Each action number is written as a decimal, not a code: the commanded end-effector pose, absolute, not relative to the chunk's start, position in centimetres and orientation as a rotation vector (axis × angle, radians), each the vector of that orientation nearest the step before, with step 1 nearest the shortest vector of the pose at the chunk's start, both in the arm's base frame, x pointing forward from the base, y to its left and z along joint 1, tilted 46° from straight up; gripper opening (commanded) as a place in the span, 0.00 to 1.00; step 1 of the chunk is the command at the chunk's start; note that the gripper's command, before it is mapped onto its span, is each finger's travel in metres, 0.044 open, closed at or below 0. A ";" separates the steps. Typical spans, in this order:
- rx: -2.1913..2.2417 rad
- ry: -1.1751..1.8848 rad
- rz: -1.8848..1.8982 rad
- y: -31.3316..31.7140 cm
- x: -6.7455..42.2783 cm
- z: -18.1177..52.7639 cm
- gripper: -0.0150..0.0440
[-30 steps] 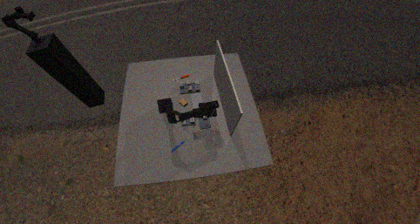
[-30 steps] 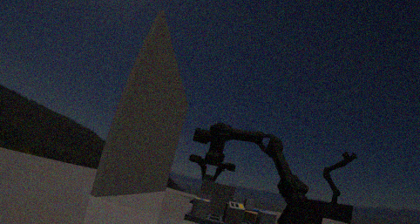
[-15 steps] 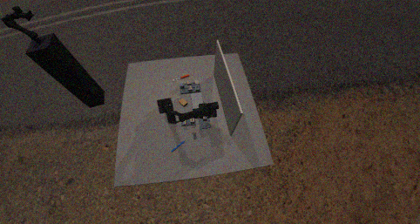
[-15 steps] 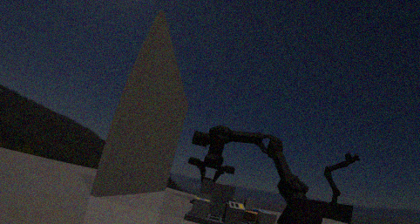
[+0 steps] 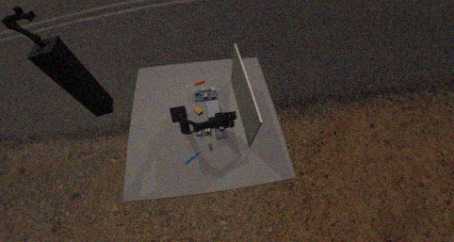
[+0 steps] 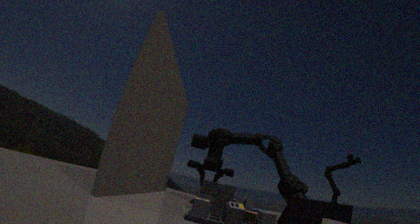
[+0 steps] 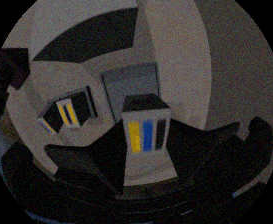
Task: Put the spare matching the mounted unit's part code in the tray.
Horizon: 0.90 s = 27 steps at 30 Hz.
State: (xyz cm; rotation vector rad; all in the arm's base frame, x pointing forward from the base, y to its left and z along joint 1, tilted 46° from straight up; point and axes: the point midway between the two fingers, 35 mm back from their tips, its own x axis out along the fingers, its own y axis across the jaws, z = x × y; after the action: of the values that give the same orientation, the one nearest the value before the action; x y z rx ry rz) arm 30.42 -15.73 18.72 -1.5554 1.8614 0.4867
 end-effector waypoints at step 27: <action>-1.552 1.860 0.497 -17.4 30.0 17.1 0.25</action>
State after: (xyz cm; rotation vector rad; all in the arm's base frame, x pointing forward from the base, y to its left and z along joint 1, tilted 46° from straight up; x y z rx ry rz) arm 30.10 -17.33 17.31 -1.5499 1.8617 0.4878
